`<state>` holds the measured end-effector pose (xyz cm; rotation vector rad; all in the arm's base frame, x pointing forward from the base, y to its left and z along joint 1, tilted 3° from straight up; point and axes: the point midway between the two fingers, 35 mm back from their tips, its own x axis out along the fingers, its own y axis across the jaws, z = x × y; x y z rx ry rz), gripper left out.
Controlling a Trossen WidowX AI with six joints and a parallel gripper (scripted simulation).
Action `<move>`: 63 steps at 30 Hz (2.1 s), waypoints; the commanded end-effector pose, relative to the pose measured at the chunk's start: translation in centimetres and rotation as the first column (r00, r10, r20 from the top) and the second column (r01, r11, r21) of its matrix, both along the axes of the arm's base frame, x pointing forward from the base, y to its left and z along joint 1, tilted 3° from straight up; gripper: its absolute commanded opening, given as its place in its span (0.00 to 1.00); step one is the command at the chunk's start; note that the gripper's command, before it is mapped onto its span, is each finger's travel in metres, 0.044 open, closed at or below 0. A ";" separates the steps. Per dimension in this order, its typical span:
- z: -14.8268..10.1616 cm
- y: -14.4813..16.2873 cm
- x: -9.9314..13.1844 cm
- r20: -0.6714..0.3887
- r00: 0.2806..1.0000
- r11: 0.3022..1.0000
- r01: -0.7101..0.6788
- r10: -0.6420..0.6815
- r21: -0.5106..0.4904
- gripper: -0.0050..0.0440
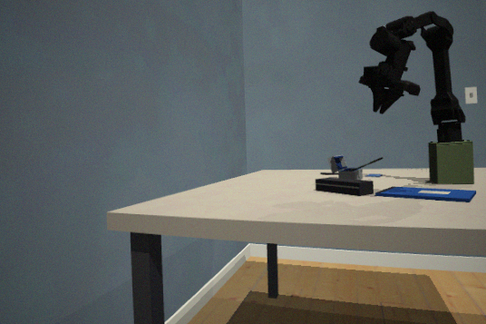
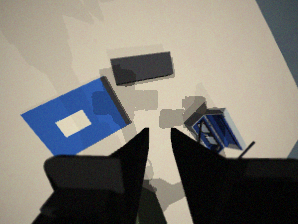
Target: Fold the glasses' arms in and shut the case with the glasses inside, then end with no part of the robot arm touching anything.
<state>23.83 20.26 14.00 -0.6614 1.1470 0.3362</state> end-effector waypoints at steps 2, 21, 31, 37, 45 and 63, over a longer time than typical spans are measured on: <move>-1.0 -1.5 1.2 -0.023 0.991 0.991 0.130 -0.129 0.028 0.13; -4.1 -9.5 5.5 -0.111 0.763 0.752 0.646 -0.636 0.132 0.10; -5.9 -14.6 6.8 -0.178 0.509 0.484 0.859 -0.842 0.166 0.10; -6.6 -16.6 7.0 -0.205 0.390 0.359 0.917 -0.898 0.174 0.10; -8.1 -20.7 7.0 -0.262 0.136 0.090 0.980 -0.955 0.178 0.10; -10.9 -28.5 5.3 -0.365 -0.370 -0.446 0.882 -0.854 0.148 0.10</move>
